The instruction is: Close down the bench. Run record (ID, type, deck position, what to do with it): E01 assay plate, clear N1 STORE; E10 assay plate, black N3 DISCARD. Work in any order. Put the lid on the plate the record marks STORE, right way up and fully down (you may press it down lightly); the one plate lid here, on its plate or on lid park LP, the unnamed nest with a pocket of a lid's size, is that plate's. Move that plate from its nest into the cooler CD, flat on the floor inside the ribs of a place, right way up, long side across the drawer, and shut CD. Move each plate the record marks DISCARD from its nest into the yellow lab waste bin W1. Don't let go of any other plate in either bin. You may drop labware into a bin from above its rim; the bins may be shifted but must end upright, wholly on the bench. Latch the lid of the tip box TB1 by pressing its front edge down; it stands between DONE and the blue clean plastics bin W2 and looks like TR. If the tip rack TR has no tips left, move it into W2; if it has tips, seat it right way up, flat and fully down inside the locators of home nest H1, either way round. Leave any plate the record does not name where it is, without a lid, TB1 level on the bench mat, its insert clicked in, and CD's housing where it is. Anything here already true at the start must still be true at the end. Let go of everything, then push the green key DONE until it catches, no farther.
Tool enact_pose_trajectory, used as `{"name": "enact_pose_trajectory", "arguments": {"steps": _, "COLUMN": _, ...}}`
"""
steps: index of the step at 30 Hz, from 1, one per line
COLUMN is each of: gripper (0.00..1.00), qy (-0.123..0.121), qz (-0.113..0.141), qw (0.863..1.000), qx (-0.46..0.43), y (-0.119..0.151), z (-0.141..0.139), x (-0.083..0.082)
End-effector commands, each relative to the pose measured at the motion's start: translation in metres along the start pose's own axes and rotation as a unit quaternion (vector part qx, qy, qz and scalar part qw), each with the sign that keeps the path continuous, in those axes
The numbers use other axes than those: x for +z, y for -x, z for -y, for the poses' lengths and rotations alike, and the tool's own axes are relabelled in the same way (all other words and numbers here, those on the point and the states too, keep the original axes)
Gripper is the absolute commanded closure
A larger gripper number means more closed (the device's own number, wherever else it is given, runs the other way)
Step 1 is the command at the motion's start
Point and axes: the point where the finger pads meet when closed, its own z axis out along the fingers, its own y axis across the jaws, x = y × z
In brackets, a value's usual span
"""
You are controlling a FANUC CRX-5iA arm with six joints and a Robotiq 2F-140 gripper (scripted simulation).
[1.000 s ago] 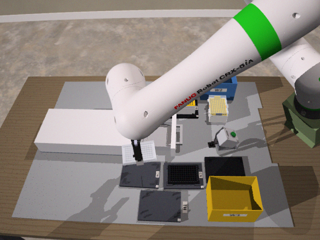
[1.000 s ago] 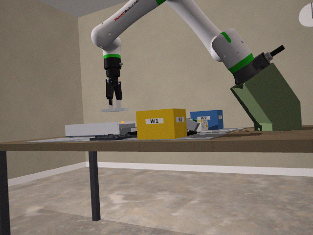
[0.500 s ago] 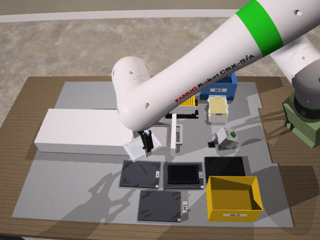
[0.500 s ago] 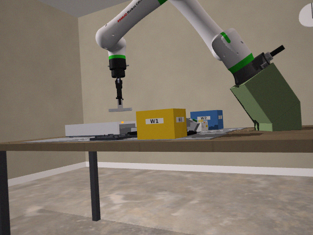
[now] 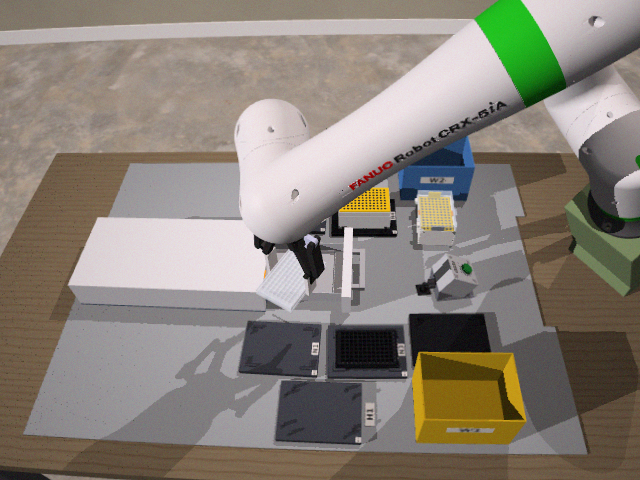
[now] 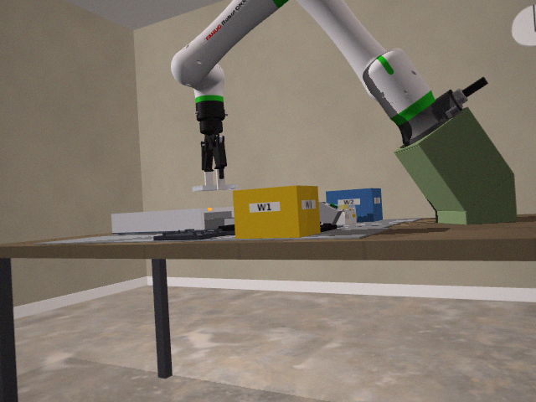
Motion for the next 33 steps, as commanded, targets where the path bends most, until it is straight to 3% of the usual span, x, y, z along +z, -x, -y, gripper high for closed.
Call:
{"name": "enact_pose_trajectory", "arguments": {"steps": 1, "gripper": 1.0, "qy": -0.007, "qz": -0.009, "qw": 0.996, "qx": -0.092, "y": 0.013, "z": -0.003, "x": 0.0}}
{"name": "enact_pose_trajectory", "arguments": {"steps": 13, "gripper": 1.0, "qy": -0.005, "qz": -0.01, "qw": 0.968, "qx": -0.249, "y": 0.04, "z": -0.009, "x": 0.001}}
{"name": "enact_pose_trajectory", "arguments": {"steps": 33, "gripper": 1.0, "qy": -0.005, "qz": -0.01, "qw": 0.968, "qx": -0.249, "y": 0.087, "z": -0.018, "x": 0.002}}
